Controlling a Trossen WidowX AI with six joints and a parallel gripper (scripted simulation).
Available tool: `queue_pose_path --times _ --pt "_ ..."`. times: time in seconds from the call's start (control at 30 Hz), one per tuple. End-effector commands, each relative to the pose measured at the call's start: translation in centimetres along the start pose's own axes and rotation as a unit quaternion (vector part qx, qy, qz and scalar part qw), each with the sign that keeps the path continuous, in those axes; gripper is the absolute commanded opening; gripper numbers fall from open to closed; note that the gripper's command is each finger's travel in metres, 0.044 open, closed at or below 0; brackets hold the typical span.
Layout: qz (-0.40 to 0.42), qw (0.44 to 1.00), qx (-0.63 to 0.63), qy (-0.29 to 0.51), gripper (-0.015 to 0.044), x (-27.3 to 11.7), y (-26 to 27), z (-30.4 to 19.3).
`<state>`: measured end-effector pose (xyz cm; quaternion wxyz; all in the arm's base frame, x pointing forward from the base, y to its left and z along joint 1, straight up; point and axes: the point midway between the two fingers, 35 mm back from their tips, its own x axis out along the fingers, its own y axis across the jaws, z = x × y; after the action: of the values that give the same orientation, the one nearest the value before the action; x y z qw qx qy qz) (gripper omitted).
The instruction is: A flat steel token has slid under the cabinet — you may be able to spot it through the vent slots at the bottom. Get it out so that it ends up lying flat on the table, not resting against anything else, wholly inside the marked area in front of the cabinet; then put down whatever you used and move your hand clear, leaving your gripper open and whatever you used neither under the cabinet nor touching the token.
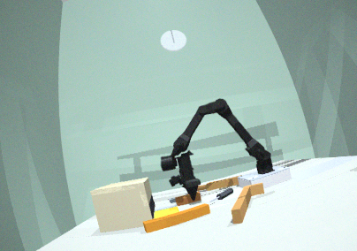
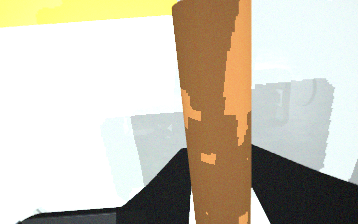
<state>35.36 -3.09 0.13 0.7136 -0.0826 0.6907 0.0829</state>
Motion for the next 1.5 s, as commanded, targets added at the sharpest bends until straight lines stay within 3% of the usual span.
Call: queue_pose_path --times 0.0,1.47 --pt "-0.001 1.000 0.001 -0.001 0.0000 0.0 -0.1 0.5" --pt "-0.001 1.000 0.001 -0.002 0.0000 -0.2 -0.1 4.7"
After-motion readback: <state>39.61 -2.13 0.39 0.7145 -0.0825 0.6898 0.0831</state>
